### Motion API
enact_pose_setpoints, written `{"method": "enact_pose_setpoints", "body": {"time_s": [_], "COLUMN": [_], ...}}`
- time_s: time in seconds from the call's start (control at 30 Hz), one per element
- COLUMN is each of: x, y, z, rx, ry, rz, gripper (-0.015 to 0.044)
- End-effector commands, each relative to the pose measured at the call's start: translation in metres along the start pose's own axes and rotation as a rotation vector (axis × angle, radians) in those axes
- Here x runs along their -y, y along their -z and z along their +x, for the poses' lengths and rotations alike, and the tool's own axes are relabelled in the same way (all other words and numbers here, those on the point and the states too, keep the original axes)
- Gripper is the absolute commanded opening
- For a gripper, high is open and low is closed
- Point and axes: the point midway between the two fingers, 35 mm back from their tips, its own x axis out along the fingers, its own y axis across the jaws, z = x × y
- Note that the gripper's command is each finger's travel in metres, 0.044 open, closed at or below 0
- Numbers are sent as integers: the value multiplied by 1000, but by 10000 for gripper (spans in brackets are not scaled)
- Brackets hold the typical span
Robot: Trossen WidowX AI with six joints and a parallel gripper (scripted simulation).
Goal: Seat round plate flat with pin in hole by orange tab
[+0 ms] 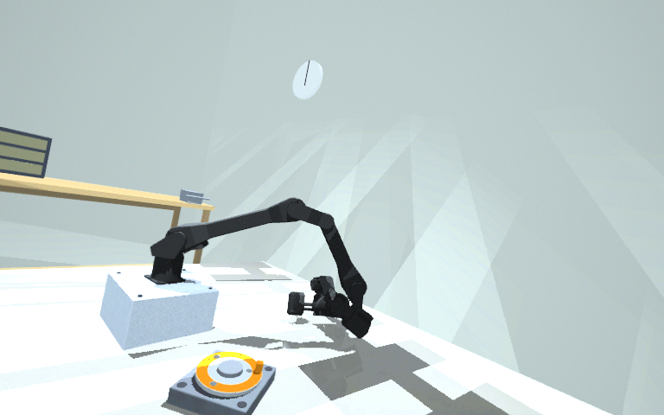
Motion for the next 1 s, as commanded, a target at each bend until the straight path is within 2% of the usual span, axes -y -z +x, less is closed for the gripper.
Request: {"method": "enact_pose_setpoints", "body": {"time_s": [0.0, 0.1, 0.17, 0.3, 0.47, 0.83, 0.97], "x": [2, 20, 21, 13, -13, -63, -91], "y": [-3, -40, -42, -30, -2, 25, 35], "z": [-2, -19, -23, -56, -128, -210, -244], "rx": [1, 8, 1, -91, -271, -417, -449], "ry": [5, 55, 62, 104, 261, 560, 726], "rz": [-8, -90, -82, 114, 564, 1133, 1382], "gripper": [374, 295, 242, 137, 6, 0, 0]}}
